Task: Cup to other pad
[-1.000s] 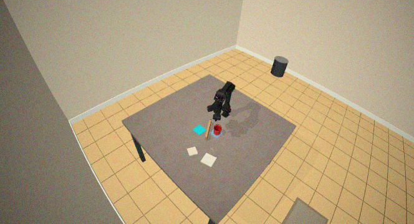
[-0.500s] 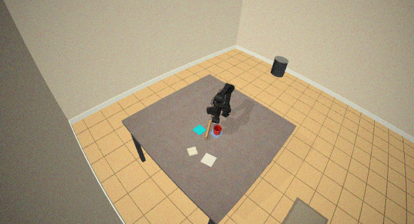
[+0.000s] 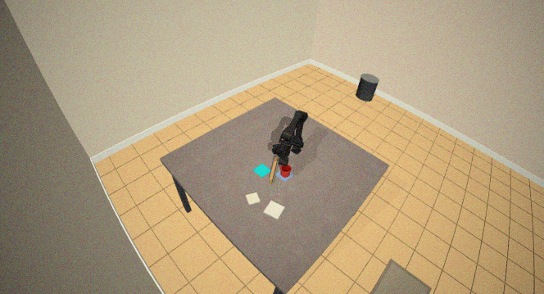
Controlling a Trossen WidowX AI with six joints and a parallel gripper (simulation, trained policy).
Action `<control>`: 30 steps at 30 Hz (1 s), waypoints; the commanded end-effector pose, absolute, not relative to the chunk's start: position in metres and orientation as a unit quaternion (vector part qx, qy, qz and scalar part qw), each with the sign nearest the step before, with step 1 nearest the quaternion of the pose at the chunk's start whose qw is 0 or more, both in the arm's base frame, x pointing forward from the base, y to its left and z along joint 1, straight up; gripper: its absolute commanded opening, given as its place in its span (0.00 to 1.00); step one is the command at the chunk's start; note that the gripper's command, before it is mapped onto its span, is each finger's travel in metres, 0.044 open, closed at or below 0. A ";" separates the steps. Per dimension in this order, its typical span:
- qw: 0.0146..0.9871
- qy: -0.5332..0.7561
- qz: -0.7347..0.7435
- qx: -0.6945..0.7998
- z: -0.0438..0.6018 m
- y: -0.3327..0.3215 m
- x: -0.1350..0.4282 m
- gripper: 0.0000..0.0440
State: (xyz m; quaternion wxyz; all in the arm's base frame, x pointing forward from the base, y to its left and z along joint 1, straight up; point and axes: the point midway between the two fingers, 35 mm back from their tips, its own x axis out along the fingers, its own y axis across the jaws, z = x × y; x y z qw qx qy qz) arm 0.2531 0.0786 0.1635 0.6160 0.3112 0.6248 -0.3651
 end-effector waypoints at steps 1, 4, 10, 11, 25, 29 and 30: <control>0.609 0.630 -0.377 0.301 0.151 0.079 0.250 0.36; 0.606 0.632 -0.381 0.295 0.143 0.079 0.248 0.36; 0.603 0.638 -0.387 0.284 0.127 0.080 0.245 0.37; 0.602 0.638 -0.387 0.282 0.124 0.080 0.244 0.37; 0.604 0.655 -0.380 0.248 0.079 0.082 0.236 0.37; 0.606 0.663 -0.371 0.236 0.064 0.082 0.233 0.37; 0.607 0.665 -0.367 0.234 0.061 0.082 0.233 0.36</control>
